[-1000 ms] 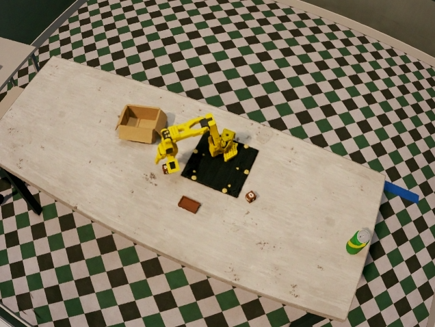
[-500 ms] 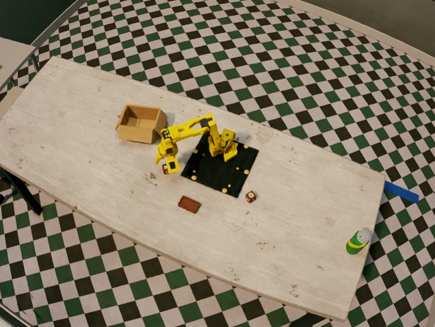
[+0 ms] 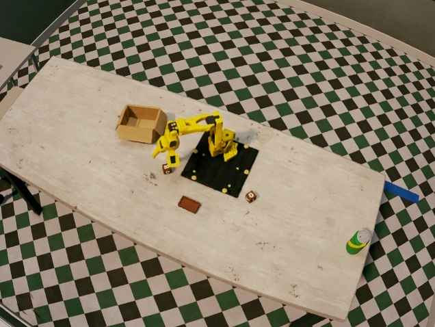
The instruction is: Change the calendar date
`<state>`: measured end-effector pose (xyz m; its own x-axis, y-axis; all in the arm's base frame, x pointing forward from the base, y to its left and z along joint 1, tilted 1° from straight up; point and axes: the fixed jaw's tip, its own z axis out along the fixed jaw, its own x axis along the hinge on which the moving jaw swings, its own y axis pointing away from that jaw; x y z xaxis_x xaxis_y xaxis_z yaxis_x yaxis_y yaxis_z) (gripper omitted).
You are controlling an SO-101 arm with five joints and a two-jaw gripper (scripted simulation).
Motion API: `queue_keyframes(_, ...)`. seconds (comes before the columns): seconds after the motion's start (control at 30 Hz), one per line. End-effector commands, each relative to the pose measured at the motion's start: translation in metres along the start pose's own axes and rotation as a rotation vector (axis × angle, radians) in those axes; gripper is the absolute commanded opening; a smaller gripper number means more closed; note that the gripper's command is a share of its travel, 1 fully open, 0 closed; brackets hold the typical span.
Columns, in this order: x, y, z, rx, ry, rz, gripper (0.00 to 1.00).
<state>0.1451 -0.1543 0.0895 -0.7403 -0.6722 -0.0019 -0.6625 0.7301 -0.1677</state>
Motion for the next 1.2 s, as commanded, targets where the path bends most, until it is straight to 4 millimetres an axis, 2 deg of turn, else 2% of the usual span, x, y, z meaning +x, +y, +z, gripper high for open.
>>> queue_keyframes(0.0, 0.001, -0.005, -0.014, 0.073, -0.001, 0.002, 0.35)
queue_keyframes(0.2, 0.001, -0.01, -0.044, 0.242, -0.003, 0.002, 0.35)
queue_keyframes(0.37, 0.001, -0.01, -0.058, 0.314, -0.004, 0.002, 0.35)
queue_keyframes(0.8, -0.002, -0.01, -0.059, 0.323, -0.01, 0.0, 0.35)
queue_keyframes(1.17, -0.026, -0.009, -0.059, 0.321, -0.063, -0.012, 0.35)
